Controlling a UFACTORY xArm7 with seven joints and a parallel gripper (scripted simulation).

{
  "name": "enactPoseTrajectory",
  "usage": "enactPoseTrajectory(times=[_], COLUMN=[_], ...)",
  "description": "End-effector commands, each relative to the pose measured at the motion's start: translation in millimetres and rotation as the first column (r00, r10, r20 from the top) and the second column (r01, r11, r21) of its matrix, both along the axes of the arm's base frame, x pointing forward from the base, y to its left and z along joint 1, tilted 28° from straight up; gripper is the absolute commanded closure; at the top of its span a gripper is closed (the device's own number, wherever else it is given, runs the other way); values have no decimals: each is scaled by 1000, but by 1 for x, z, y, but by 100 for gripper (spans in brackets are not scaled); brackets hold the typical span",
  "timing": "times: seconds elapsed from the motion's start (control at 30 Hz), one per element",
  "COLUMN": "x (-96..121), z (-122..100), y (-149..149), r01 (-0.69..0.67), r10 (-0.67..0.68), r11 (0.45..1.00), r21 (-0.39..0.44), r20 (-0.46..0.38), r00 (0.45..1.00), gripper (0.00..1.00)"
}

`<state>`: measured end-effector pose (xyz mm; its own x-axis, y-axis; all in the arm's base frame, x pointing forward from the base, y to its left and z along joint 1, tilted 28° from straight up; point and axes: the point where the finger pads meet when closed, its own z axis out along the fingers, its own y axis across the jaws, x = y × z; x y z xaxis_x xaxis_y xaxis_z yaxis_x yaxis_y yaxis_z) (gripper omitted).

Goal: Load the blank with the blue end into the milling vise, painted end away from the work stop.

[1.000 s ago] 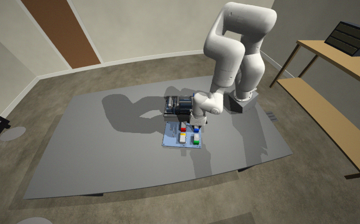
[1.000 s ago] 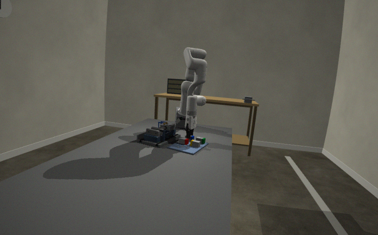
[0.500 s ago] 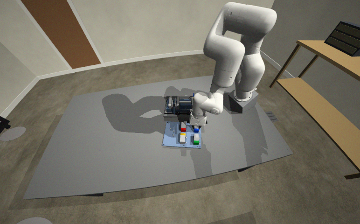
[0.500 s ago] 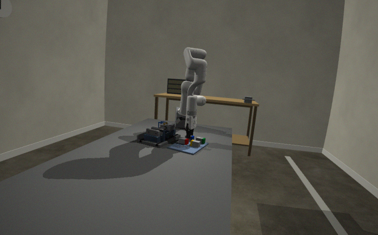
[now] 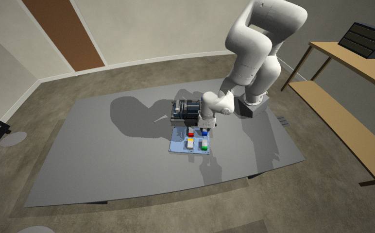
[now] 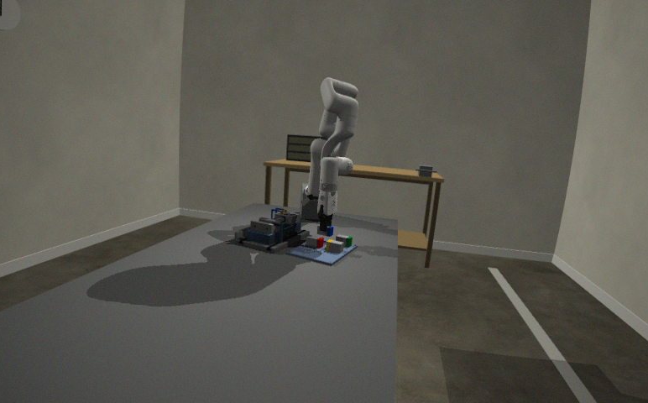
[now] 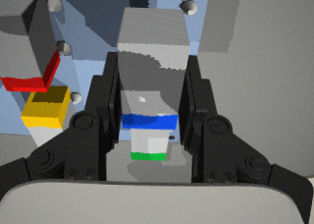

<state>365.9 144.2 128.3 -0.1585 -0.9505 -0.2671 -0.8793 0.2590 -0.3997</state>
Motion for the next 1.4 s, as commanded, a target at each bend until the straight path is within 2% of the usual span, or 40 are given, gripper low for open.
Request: enactPoseTrajectory(times=[0.0, 0.37, 0.6, 0.93, 1.17, 1.37], x=[-1, -14, -14, -26, -26, -38], z=[2, 28, 28, 54, 54, 77], y=[0, -5, -5, -10, -10, -14], r01=[1, 1, 1, 1, 1, 0], r10=[-1, -1, -1, -1, -1, 0], r11=[1000, 1000, 1000, 1000, 1000, 1000], r21=[-1, -1, -1, -1, -1, -1], r20=[-4, -4, -4, -3, -3, -3], r00=[1000, 1000, 1000, 1000, 1000, 1000], gripper=[100, 100, 100, 100, 100, 100])
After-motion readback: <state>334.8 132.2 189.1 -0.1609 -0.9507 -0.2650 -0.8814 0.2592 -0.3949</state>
